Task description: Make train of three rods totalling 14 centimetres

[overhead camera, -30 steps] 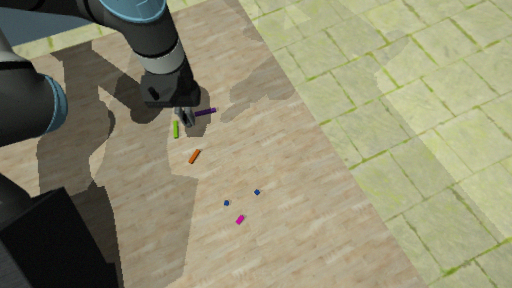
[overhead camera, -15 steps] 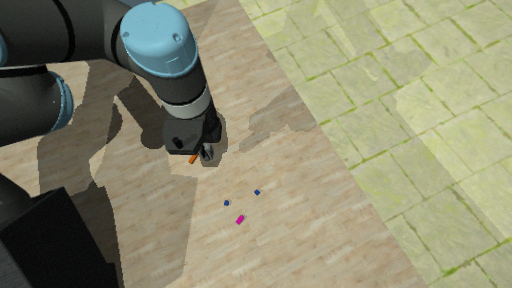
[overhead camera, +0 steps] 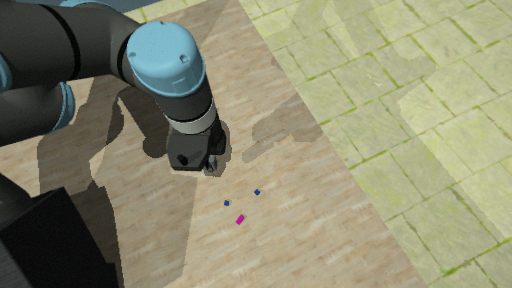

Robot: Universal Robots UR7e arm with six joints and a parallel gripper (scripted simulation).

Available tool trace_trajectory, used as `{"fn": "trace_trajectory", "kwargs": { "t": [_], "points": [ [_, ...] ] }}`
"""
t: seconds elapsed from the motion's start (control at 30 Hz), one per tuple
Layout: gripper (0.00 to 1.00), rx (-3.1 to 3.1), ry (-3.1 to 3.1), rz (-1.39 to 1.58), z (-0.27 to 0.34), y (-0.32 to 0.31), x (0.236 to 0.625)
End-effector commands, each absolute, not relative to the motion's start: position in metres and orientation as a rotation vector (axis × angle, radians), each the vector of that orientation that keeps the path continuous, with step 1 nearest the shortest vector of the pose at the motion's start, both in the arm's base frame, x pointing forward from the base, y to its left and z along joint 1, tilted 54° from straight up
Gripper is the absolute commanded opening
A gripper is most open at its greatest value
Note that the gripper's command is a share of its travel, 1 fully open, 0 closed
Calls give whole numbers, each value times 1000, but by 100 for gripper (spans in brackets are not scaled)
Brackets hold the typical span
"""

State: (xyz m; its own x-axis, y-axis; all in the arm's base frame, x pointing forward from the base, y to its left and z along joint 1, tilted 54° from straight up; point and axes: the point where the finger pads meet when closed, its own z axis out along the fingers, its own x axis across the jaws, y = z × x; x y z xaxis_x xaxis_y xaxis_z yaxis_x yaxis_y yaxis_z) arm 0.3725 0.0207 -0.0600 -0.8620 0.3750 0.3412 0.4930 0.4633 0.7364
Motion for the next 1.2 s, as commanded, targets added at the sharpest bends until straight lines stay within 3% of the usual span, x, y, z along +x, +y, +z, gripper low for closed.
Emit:
{"fn": "trace_trajectory", "kwargs": {
  "t": [0.0, 1.17],
  "points": [
    [24, -768, -2575, -1361, -60, 20, 373],
    [24, -768, -2574, -1361, -111, 90, 383]
  ]
}}
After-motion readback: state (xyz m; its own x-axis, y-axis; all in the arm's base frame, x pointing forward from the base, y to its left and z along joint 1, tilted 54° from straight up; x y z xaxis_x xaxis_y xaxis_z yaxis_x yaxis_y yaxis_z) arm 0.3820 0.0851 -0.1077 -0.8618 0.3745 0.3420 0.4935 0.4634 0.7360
